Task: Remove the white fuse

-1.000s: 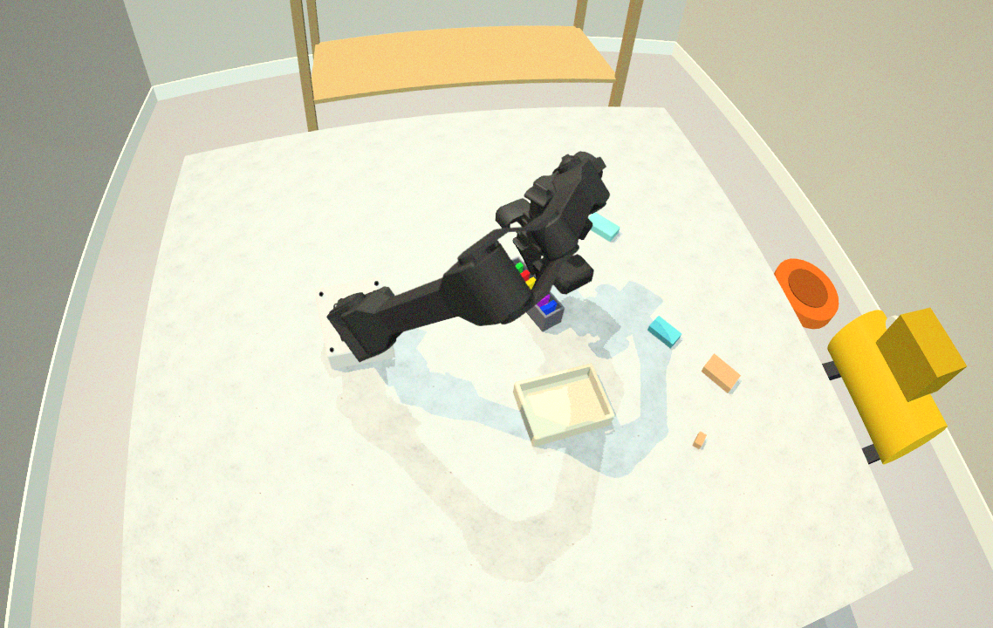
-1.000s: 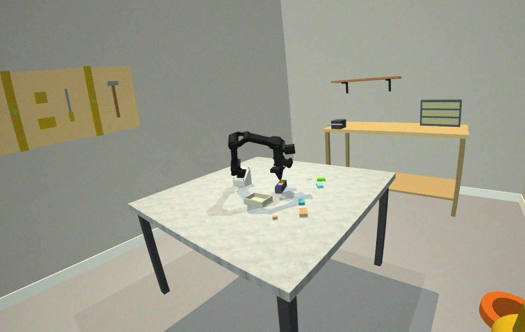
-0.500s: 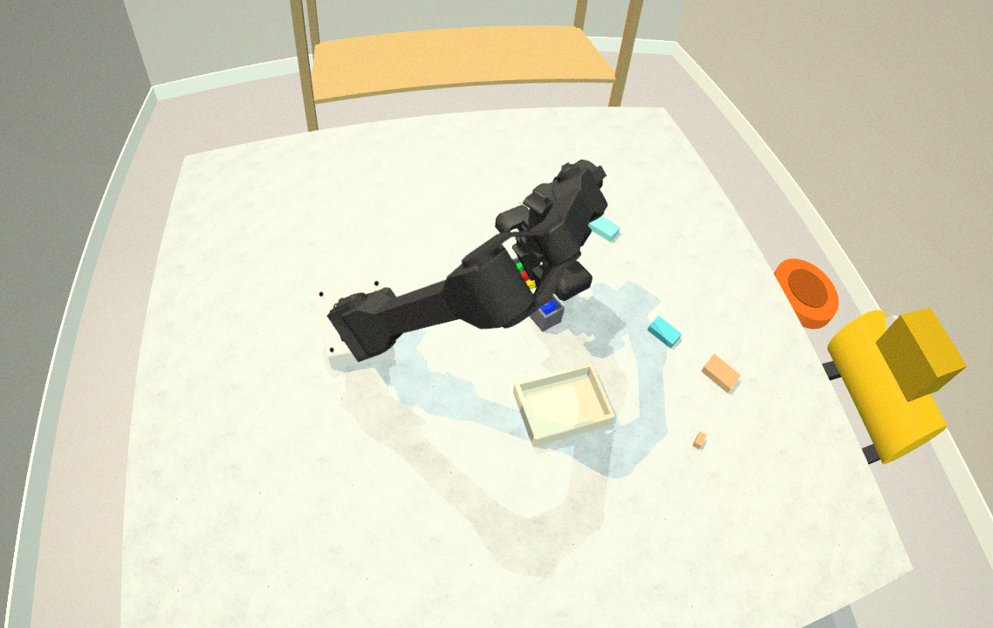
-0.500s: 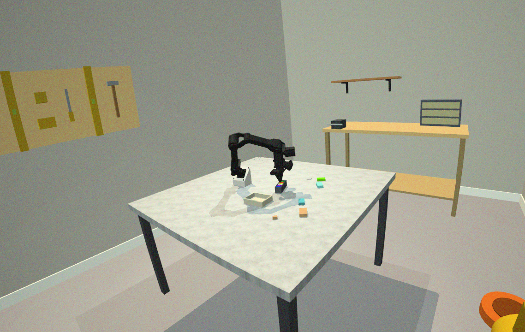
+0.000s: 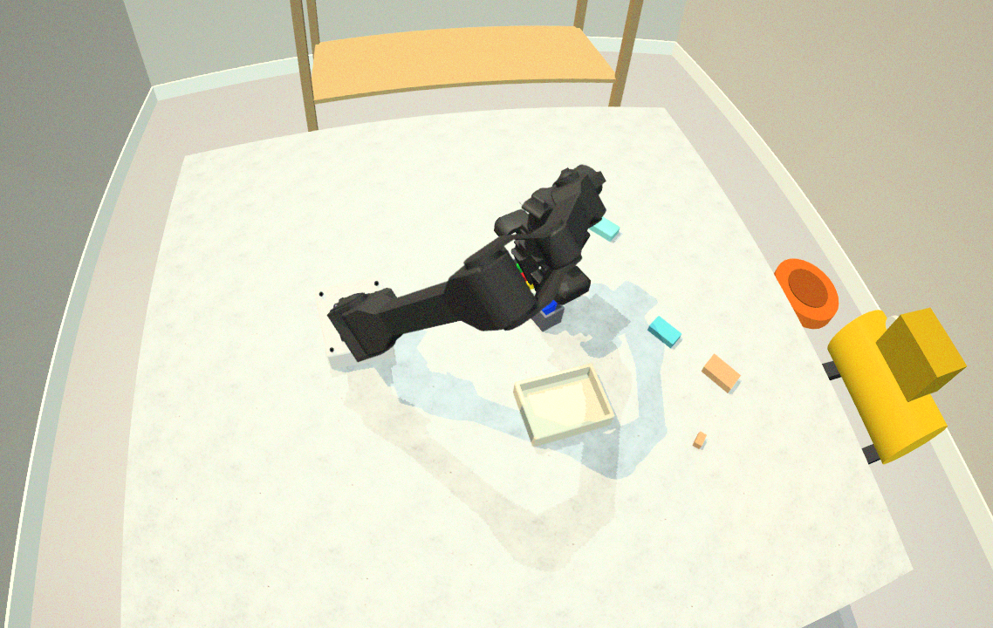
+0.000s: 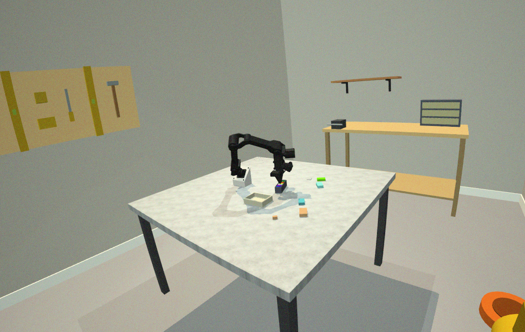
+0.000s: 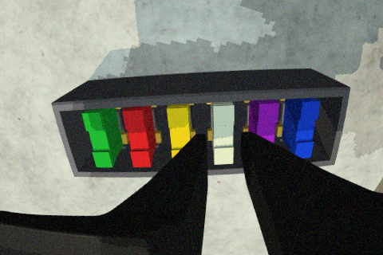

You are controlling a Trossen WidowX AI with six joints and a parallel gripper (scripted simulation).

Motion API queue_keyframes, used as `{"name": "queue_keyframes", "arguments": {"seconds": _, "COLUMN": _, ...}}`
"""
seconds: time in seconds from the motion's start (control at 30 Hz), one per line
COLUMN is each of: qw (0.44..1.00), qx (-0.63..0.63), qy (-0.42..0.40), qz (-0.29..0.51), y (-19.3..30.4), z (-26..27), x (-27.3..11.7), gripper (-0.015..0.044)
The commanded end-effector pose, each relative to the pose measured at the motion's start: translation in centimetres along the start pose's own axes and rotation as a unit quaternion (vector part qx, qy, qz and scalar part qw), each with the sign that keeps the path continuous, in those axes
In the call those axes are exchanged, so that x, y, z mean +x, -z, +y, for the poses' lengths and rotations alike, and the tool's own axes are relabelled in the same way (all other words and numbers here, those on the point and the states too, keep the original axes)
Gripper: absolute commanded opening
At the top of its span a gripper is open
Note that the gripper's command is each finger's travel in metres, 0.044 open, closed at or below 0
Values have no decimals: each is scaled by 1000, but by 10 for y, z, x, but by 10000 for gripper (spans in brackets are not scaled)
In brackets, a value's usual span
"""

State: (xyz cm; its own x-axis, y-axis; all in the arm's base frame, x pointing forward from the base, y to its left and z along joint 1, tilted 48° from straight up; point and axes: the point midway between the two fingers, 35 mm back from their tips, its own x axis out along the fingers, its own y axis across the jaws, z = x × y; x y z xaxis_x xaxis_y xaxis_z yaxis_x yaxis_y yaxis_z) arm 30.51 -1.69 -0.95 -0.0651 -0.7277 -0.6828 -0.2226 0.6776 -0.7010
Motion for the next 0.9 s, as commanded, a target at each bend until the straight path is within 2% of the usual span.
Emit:
{"name": "queue_keyframes", "arguments": {"seconds": 0.0, "qw": 1000, "qx": -2, "qy": 1, "qz": 1, "y": 0, "z": -1, "x": 1, "gripper": 72}}
{"name": "queue_keyframes", "arguments": {"seconds": 0.87, "qw": 1000, "qx": 0, "qy": 0, "qz": 0, "y": 0, "z": 0, "x": 10, "gripper": 65}}
